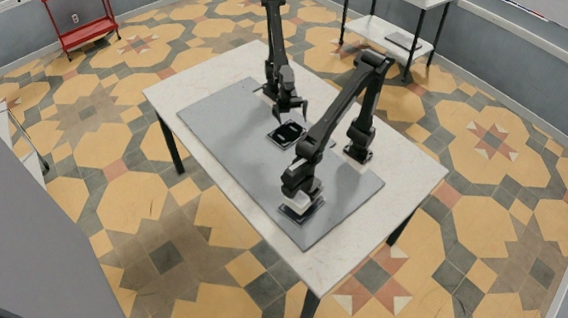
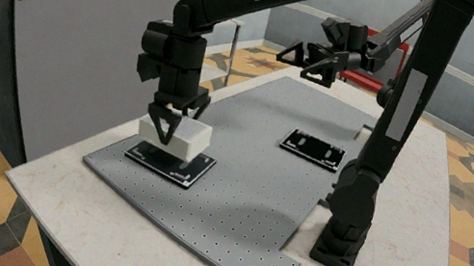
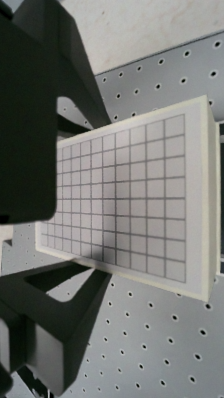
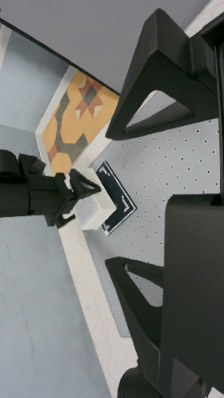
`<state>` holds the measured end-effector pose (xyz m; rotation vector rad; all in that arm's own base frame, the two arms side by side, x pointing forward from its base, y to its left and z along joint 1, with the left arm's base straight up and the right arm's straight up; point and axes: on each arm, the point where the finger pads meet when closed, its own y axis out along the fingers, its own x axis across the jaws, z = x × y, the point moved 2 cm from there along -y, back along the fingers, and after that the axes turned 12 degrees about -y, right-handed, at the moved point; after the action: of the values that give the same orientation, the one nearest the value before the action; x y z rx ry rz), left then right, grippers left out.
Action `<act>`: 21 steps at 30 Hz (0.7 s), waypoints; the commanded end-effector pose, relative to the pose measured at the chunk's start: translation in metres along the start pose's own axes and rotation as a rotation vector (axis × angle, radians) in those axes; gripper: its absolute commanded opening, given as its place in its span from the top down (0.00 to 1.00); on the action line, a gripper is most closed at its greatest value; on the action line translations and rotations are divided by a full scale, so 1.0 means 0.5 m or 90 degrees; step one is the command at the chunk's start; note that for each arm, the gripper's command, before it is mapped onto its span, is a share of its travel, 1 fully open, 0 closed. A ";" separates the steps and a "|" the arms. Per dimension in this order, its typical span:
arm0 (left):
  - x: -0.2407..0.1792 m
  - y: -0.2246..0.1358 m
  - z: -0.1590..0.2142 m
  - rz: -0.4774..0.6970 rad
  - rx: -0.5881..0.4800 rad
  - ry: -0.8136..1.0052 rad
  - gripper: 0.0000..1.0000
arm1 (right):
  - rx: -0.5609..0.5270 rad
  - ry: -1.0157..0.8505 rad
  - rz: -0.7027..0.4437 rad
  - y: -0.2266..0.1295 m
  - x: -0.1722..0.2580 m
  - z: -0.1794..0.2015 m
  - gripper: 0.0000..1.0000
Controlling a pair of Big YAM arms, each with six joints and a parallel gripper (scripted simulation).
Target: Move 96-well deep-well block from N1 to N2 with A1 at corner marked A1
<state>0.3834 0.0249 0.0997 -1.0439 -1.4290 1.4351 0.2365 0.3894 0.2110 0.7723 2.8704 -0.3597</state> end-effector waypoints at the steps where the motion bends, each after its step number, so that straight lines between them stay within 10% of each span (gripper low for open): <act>1: -0.009 -0.042 -0.040 0.006 -0.030 -0.006 0.19 | -0.017 -0.044 0.015 0.014 -0.031 -0.048 0.00; 21: -0.006 -0.026 -0.027 0.005 -0.022 -0.002 0.19 | 0.296 -0.379 -0.239 -0.119 -0.201 0.083 0.00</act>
<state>0.3840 0.0249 0.1003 -1.0438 -1.4289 1.4352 0.2780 0.2829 0.1671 0.2552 2.5191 -1.1077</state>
